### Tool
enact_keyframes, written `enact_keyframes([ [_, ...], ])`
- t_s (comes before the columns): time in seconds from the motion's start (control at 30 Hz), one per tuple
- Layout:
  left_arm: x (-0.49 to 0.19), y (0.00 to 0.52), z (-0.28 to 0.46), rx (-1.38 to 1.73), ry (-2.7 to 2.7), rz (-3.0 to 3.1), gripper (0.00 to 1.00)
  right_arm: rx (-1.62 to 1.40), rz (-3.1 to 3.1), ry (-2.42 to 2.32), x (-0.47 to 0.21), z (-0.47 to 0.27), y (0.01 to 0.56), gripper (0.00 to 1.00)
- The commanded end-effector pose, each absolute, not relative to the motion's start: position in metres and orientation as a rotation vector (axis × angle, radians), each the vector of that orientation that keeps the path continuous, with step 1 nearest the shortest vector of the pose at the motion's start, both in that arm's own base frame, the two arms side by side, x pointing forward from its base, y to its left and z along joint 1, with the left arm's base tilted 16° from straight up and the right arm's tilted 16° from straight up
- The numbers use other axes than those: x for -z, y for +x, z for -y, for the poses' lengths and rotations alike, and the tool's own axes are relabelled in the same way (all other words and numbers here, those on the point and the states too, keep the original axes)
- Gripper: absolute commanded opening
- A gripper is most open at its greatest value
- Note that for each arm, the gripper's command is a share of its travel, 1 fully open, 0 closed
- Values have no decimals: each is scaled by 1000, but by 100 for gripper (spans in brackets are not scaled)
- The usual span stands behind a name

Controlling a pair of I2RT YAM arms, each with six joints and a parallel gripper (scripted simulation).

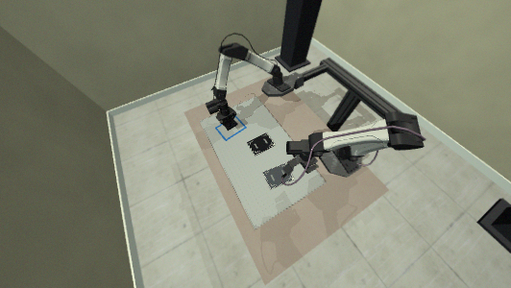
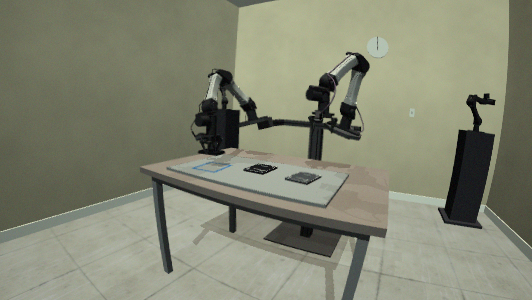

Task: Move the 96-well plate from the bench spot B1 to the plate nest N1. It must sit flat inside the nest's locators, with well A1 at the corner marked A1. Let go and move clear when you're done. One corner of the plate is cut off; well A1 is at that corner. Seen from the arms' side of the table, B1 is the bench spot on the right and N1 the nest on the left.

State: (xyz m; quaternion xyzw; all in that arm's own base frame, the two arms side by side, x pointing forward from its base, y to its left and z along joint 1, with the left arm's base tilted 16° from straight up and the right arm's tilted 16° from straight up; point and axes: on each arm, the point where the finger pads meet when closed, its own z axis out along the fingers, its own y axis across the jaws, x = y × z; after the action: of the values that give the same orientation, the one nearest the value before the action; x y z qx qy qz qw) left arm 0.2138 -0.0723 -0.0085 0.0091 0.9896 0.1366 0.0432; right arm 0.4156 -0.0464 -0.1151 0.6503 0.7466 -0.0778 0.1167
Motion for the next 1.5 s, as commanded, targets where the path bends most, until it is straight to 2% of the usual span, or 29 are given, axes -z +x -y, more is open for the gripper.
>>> enact_keyframes([
  [0.0, 6, 207, 71, -415, 28, -3036, 100, 235, -2171, 1903, 121, 54, 417, 0],
  [1.47, 6, 207, 71, -415, 28, -3036, 100, 216, -2175, 1903, 183, 68, 430, 0],
])
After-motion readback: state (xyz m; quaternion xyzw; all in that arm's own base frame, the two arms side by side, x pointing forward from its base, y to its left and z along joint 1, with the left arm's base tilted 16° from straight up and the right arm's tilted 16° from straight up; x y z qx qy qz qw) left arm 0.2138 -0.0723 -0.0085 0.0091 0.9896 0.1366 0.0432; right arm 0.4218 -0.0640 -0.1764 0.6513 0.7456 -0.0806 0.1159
